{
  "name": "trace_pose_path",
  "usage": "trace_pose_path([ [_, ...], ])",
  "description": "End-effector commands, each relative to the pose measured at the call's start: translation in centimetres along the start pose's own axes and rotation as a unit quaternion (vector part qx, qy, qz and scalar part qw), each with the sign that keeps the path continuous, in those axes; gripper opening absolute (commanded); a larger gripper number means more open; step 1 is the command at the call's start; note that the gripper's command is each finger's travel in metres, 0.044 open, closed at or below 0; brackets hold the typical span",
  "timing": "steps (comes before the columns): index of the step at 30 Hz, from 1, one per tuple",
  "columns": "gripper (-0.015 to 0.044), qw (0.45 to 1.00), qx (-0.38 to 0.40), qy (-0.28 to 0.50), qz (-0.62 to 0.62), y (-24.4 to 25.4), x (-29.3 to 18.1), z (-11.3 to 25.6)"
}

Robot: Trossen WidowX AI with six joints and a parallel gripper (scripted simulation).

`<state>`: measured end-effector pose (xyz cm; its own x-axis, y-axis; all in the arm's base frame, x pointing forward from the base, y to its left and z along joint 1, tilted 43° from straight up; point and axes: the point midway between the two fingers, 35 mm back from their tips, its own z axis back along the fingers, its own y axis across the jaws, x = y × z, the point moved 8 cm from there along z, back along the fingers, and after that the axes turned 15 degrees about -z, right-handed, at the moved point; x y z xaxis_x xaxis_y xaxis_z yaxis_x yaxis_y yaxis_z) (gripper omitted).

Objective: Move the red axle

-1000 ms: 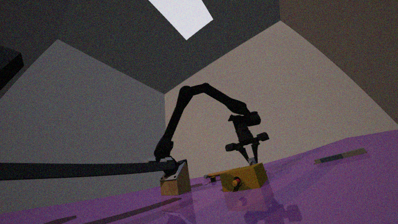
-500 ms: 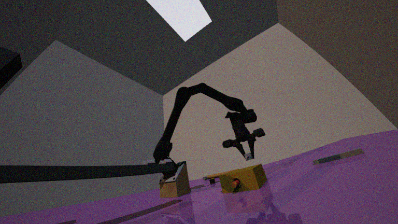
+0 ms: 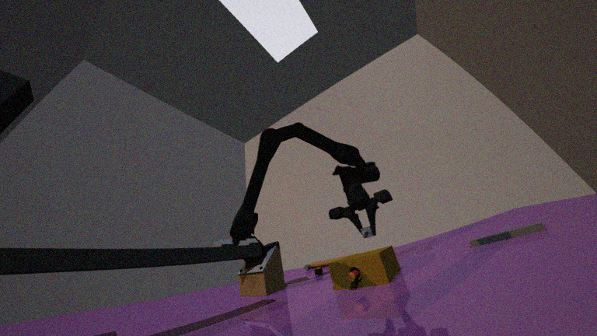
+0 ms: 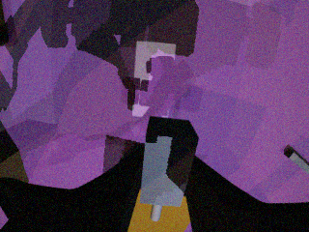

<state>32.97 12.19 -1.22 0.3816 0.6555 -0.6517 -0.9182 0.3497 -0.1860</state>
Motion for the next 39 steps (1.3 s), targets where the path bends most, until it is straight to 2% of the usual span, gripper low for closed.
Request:
trace_pose_path([
  [1, 0.0, 1.0, 0.0, -0.002, -0.001, 0.7, -0.4, 0.1],
  [39, 0.0, 1.0, -0.001, -0.002, -0.002, 0.6, -0.3, -5.8],
])
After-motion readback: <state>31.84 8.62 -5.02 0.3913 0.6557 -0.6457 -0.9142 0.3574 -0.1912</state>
